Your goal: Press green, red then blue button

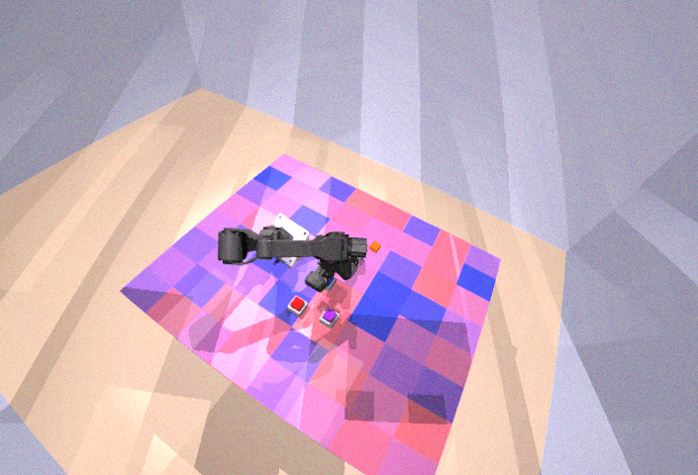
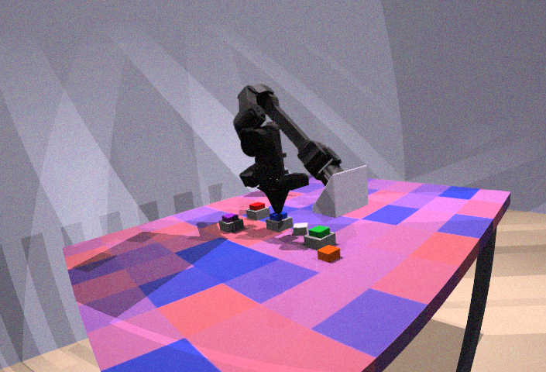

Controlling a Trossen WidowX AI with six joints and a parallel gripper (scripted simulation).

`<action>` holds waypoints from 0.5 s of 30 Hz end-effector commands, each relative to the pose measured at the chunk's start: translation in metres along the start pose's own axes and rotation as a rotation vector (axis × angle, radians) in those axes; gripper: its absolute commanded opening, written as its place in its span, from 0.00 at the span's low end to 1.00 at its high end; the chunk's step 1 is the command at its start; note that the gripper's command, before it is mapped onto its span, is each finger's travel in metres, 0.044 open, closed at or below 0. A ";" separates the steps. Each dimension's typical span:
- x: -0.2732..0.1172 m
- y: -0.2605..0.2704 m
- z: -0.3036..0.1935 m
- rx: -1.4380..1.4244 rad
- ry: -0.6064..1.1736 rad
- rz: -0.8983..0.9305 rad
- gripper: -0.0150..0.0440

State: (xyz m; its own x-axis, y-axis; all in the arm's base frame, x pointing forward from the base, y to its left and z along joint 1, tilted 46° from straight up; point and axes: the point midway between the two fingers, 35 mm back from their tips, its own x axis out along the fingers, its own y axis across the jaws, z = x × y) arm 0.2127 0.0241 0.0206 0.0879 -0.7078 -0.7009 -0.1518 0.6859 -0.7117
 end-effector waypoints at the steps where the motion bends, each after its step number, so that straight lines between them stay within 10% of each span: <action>1: 0.006 -0.001 0.000 -0.005 -0.001 -0.004 0.29; 15: 0.010 -0.001 0.000 -0.005 -0.001 -0.005 0.29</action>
State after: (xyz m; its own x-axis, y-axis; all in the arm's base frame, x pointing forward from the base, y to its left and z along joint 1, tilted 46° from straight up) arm 0.2132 0.0174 0.0143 0.0886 -0.7077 -0.7009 -0.1505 0.6861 -0.7118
